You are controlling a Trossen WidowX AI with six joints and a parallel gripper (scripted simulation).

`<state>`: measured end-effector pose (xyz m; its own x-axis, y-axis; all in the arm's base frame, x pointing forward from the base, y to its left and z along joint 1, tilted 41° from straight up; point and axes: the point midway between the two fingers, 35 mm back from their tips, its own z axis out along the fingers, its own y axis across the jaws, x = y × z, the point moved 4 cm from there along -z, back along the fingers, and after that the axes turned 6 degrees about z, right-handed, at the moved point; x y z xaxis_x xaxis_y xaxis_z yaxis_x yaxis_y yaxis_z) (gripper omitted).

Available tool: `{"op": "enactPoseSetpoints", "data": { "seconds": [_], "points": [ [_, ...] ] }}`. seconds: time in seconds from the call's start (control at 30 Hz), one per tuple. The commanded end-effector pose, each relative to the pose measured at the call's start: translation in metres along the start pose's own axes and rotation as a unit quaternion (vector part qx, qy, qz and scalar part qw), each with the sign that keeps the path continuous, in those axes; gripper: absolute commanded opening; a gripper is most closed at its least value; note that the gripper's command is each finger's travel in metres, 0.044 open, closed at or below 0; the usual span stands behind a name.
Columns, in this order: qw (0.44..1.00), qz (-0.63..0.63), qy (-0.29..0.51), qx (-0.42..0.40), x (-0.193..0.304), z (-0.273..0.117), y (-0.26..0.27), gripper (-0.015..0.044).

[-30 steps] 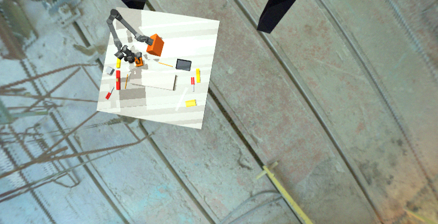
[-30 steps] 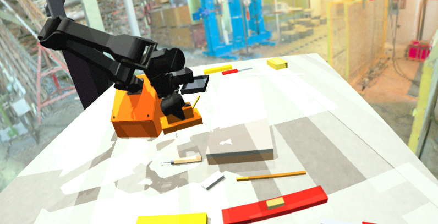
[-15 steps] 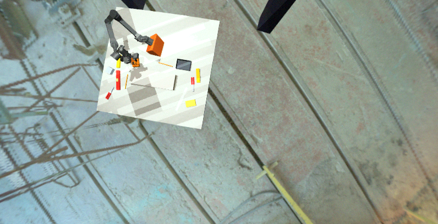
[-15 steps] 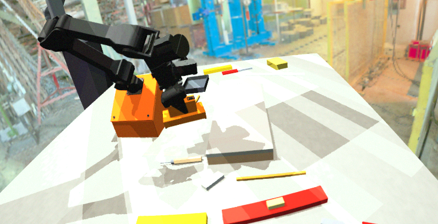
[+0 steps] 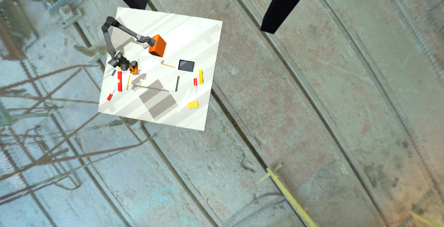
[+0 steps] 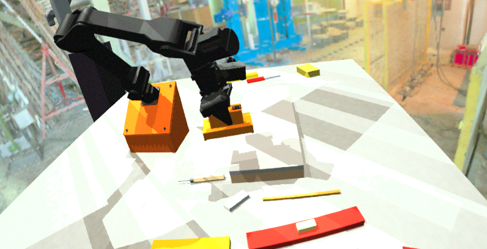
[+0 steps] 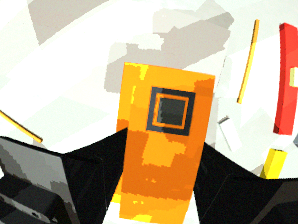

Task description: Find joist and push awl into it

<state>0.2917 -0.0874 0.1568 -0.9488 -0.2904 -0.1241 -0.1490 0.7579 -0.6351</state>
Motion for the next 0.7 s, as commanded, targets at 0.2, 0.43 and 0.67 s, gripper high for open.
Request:
{"op": "enactPoseSetpoints", "data": {
  "seconds": [0.2, 0.43, 0.67],
  "points": [
    [0.999, 0.051, -0.006, 0.016, -0.046, 0.009, -0.008, 0.0],
    [0.997, 0.079, -0.009, 0.023, -0.07, 0.017, -0.01, 0.0],
    [0.997, 0.079, -0.009, 0.023, -0.069, 0.027, -0.011, 0.0]
  ]
}}
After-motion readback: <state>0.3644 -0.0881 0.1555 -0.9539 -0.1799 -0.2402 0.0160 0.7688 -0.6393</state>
